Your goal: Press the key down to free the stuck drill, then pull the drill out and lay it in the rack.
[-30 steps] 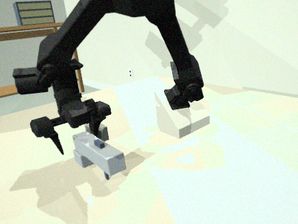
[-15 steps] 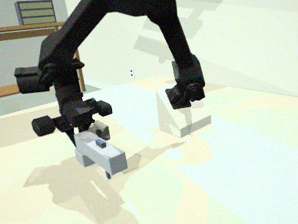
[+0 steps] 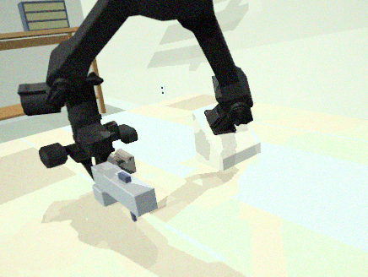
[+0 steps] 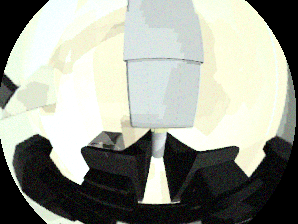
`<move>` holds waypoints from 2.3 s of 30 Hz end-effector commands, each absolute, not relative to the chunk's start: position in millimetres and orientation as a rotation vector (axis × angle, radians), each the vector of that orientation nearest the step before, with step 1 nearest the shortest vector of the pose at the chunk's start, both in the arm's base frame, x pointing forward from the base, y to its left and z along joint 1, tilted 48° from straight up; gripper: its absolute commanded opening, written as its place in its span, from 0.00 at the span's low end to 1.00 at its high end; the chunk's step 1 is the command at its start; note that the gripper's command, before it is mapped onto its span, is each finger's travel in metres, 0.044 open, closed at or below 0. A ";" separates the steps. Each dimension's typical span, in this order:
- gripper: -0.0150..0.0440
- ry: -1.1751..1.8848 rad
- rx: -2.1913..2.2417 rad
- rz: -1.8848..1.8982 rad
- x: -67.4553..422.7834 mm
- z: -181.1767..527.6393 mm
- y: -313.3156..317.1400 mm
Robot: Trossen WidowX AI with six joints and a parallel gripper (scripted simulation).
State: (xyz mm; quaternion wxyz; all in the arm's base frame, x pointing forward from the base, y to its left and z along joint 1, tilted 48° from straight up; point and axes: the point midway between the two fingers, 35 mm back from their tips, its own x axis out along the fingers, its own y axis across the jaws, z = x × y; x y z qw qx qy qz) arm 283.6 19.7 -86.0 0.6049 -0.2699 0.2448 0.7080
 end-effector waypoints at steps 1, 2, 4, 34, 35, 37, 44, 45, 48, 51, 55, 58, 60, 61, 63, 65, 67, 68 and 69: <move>0.25 0.566 -0.631 1.636 284.8 -89.7 15.3; 0.25 0.566 -0.631 1.635 285.0 -90.5 14.6; 0.25 0.566 -0.631 1.635 285.3 -92.3 12.9; 0.70 0.567 -0.629 1.637 287.0 -111.6 -2.4; 0.74 0.567 -0.629 1.637 287.0 -111.5 -2.2; 0.83 0.567 -0.630 1.636 286.9 -111.0 -1.4; 1.00 0.567 -0.632 1.635 285.6 -109.0 2.6; 1.00 0.567 -0.632 1.635 285.5 -108.8 3.0; 1.00 0.567 -0.632 1.635 285.9 -108.2 4.1; 1.00 0.567 -0.632 1.635 286.5 -107.6 4.8; 1.00 0.567 -0.632 1.635 286.8 -106.8 5.8; 1.00 0.567 -0.632 1.635 286.8 -106.3 6.6; 1.00 0.566 -0.632 1.635 286.8 -105.9 7.2; 1.00 0.566 -0.632 1.635 286.8 -105.7 7.5; 1.00 0.566 -0.632 1.635 286.8 -105.3 8.1; 1.00 0.566 -0.632 1.635 286.7 -105.0 8.7; 1.00 0.566 -0.631 1.635 286.6 -104.6 9.3; 1.00 0.566 -0.631 1.635 286.6 -104.4 9.6; 1.00 0.566 -0.631 1.635 286.5 -104.3 9.8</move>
